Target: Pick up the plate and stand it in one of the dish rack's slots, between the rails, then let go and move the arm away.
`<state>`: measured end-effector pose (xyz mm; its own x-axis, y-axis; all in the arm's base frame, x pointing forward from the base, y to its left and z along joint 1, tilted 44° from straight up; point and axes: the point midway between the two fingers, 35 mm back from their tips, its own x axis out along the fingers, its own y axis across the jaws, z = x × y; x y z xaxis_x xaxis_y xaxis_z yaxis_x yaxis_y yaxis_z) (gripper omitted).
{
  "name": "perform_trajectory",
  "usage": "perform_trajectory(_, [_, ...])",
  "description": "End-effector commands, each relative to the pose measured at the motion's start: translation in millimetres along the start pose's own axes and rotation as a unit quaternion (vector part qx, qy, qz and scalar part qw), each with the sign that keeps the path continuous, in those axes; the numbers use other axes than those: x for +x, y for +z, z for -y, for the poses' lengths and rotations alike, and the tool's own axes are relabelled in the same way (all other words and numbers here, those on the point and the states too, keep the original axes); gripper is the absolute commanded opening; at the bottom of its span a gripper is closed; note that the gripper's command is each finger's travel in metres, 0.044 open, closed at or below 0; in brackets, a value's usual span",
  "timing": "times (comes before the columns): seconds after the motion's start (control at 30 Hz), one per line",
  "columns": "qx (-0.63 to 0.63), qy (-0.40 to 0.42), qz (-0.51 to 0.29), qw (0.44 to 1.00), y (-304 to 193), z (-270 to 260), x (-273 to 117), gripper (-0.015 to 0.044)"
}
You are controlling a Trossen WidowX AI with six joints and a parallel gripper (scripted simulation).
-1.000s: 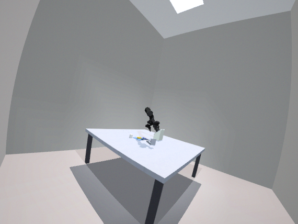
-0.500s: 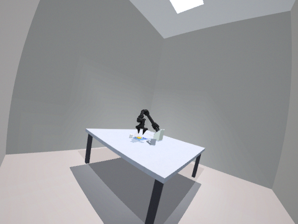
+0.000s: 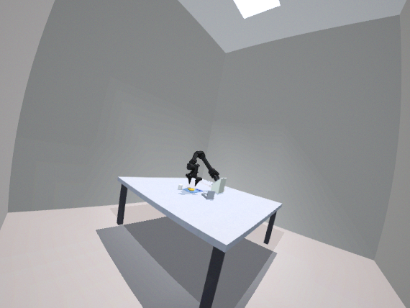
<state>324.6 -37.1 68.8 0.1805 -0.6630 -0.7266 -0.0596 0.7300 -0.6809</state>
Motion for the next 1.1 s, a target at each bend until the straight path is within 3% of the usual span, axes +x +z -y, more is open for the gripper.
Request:
perform_trajectory(0.0, [-0.006,-0.002,-0.003,1.0,-2,-1,8,0.04])
perform_trajectory(0.97, [-0.007,-0.004,-0.003,1.0,-2,1,53,0.04])
perform_trajectory(1.07, [-0.007,-0.004,-0.003,1.0,-2,1,53,0.038])
